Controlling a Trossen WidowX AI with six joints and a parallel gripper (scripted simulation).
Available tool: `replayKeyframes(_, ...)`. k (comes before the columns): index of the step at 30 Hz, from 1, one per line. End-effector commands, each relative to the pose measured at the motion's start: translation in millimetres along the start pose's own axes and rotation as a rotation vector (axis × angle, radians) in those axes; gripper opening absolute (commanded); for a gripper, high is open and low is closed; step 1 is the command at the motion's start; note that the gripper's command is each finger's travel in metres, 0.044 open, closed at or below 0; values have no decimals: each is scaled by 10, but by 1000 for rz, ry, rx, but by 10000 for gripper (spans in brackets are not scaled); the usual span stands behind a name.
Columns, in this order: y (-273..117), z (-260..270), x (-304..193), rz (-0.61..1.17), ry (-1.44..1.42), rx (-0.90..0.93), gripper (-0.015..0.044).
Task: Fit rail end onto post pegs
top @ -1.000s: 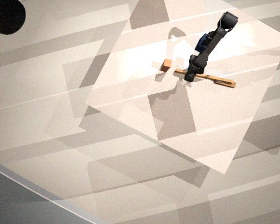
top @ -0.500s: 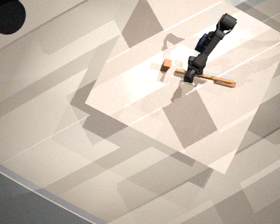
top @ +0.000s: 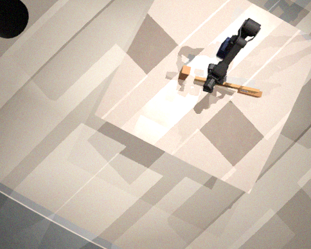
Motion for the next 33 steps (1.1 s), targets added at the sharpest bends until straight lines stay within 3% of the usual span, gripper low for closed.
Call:
replayKeyframes(1,75,12,4,0,-5,8,440)
replayKeyframes(20,348,37,14,0,-5,9,440)
replayKeyframes(33,348,37,14,0,-5,9,99)
Point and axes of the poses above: the point midway between the two fingers, 35 mm back from their tips, its own y axis out along the fingers, its own z axis across the jaws, x = y × z, the point moved 8 cm from there along -y, back along the fingers, and after that the axes turned 6 degrees about -y, right-handed, at the moved point
